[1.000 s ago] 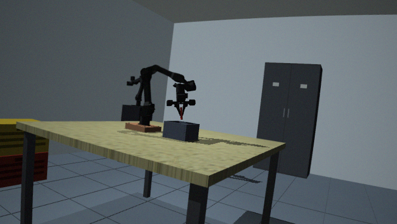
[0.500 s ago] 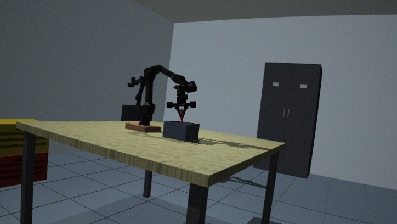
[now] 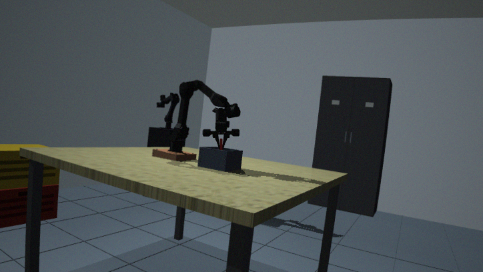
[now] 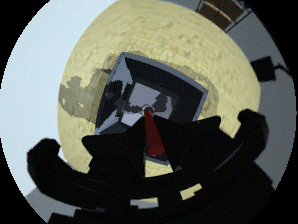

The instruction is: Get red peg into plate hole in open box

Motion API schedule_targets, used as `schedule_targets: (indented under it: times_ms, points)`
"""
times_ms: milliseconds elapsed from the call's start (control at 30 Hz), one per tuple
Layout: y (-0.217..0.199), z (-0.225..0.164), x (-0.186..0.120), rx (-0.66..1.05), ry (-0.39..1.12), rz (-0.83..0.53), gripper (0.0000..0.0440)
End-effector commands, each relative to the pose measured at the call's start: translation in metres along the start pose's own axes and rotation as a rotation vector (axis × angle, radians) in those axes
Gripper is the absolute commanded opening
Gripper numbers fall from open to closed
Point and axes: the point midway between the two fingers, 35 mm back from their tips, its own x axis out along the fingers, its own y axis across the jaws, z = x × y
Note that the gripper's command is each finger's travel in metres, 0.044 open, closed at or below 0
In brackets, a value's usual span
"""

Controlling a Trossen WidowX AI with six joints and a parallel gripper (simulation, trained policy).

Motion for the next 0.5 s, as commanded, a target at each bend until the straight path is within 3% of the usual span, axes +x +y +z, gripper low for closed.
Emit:
schedule_targets:
  times_ms: [0, 67, 267, 467]
  points:
    - [0.000, 0.000, 0.012, -0.012, 0.021, -0.016, 0.0005]
    - [-0.001, 0.001, 0.017, -0.021, 0.028, -0.026, 0.0027]
    - [-0.003, 0.004, 0.027, -0.062, 0.044, -0.055, 0.0153]
    - [0.004, 0.014, 0.028, -0.087, 0.041, -0.065, 0.0153]
